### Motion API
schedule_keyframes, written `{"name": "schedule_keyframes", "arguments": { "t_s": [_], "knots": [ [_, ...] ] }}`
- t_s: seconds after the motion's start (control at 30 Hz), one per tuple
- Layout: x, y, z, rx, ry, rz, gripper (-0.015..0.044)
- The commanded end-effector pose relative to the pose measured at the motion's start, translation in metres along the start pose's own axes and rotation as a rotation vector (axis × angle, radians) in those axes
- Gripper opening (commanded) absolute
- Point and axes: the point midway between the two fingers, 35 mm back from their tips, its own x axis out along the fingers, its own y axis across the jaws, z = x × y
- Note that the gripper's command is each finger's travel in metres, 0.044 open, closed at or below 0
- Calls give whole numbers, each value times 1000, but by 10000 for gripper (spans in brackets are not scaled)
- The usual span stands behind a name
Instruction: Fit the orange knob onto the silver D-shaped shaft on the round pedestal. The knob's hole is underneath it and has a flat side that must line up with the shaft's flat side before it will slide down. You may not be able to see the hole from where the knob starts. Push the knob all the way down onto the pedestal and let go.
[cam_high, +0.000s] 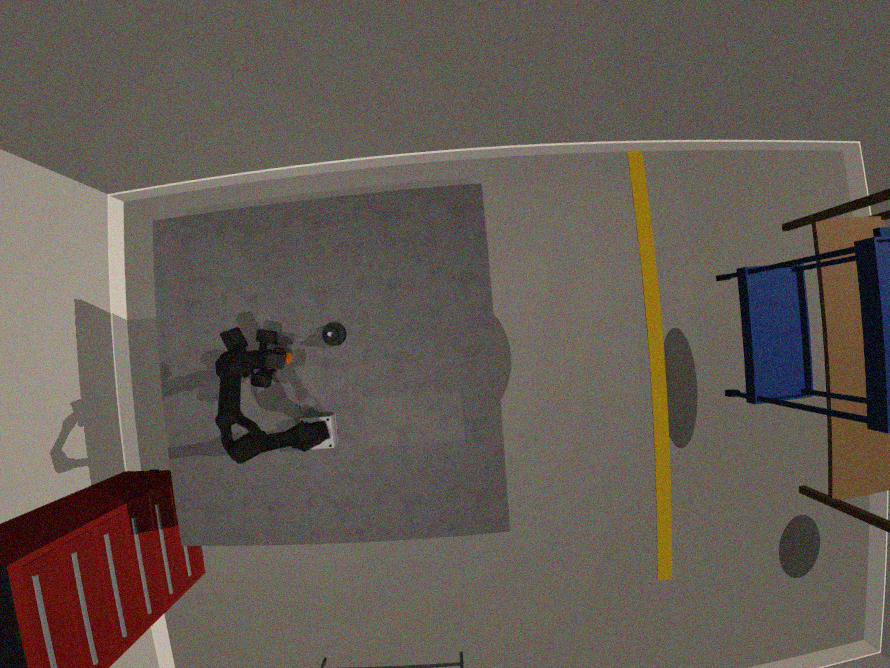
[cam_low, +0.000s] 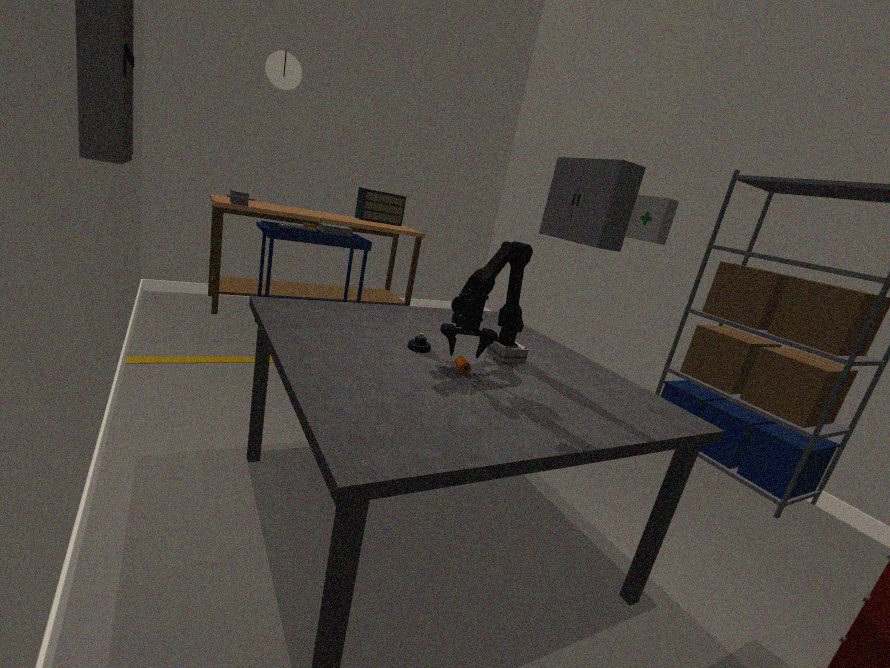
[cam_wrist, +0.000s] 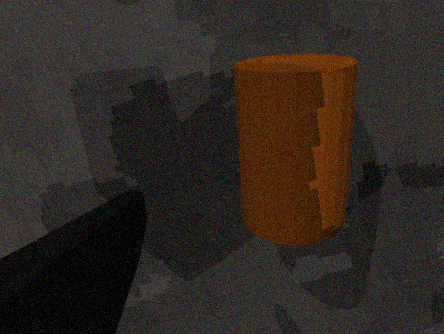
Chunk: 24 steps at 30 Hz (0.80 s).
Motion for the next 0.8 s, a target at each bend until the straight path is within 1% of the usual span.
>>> {"name": "schedule_keyframes", "arguments": {
  "t_s": [0.0, 0.7, 0.77],
  "knots": [
    [10, -2, 2, 4, -12, -9, 440],
    [41, -4, 3, 4, -12, -9, 440],
    [41, -4, 3, 4, -12, -9, 387]
  ]
}}
